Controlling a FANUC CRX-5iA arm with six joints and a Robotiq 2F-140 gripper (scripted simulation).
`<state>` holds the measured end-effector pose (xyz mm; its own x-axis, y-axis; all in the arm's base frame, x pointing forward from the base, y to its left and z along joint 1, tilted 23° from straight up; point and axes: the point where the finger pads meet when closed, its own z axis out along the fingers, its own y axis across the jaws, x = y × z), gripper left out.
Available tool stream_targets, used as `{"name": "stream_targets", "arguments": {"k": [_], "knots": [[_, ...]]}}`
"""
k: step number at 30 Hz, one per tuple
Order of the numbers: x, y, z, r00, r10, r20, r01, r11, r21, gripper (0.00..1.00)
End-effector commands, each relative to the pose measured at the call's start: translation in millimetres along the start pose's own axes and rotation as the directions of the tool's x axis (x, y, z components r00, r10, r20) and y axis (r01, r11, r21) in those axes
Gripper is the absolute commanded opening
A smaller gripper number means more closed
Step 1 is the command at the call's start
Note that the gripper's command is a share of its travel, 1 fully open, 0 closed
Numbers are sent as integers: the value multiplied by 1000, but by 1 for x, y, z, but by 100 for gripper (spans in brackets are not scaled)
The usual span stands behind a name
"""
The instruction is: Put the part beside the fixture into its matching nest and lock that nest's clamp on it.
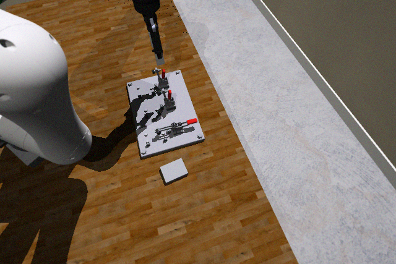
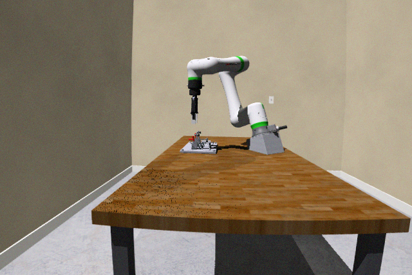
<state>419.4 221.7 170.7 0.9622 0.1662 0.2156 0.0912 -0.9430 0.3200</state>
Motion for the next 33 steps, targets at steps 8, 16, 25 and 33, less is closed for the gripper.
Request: {"name": "stream_targets", "arguments": {"k": [8, 16, 25, 33], "knots": [[-1, 8, -1, 1000, 0, 0, 0, 1000, 0, 58], [-6, 44, -1, 1000, 0, 0, 0, 1000, 0, 58], [-19, 131, -1, 1000, 0, 0, 0, 1000, 0, 58], [-30, 206, -1, 1000, 0, 0, 0, 1000, 0, 58]]}}
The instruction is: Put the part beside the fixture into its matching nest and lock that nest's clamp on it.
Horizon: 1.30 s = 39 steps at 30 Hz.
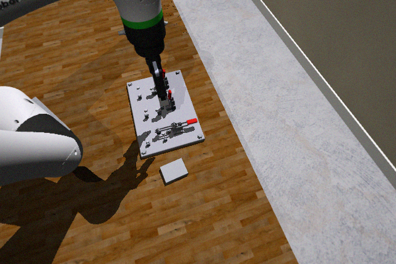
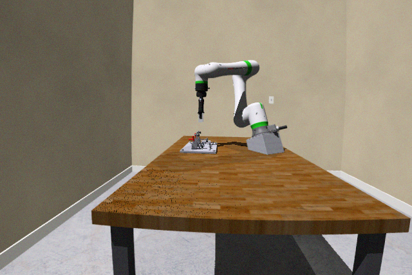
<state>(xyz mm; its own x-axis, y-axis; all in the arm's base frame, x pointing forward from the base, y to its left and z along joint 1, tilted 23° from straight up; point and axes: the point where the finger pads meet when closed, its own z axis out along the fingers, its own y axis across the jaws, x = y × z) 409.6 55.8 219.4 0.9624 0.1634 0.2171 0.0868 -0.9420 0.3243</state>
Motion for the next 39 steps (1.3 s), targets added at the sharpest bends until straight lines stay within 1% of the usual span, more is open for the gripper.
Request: {"name": "stream_targets", "arguments": {"k": [1, 8, 10, 15, 20, 25, 39], "knots": [[-5, 47, -1, 1000, -3, 0, 3, 1000, 6, 58], [-15, 115, 0, 1000, -3, 0, 3, 1000, 6, 58], [-15, 115, 0, 1000, -3, 0, 3, 1000, 6, 58], [-20, 151, 0, 1000, -3, 0, 3, 1000, 6, 58], [-23, 176, 0, 1000, -3, 0, 3, 1000, 6, 58], [-25, 190, 0, 1000, -3, 0, 3, 1000, 6, 58], [-26, 195, 0, 1000, -3, 0, 3, 1000, 6, 58]]}}
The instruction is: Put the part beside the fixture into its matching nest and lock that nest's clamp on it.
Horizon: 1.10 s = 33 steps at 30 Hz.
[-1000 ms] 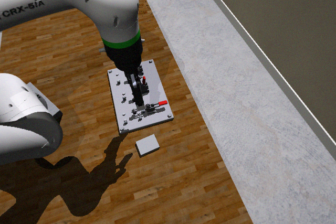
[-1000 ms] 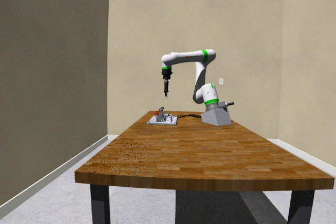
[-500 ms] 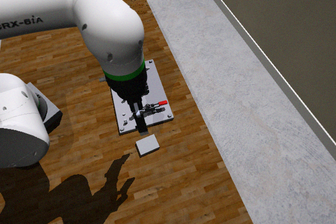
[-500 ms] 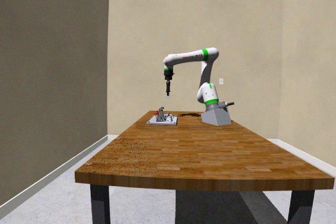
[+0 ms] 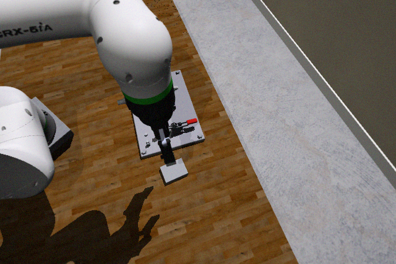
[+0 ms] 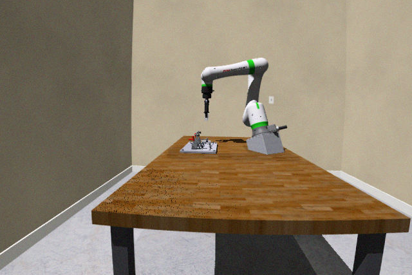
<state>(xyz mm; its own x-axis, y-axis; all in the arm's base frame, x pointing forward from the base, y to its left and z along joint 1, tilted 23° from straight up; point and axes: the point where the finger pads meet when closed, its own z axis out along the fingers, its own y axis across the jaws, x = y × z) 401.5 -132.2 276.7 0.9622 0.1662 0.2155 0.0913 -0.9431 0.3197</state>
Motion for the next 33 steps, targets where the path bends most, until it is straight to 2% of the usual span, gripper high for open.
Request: {"name": "stream_targets", "arguments": {"k": [1, 12, 19, 33], "knots": [[0, 0, 0, 1000, 0, 0, 0, 1000, 0, 58], [0, 0, 0, 1000, -7, 0, 7, 1000, 0, 58], [0, 0, 0, 992, -128, 0, 128, 992, 0, 58], [0, 0, 0, 992, -129, 0, 129, 992, 0, 58]]}}
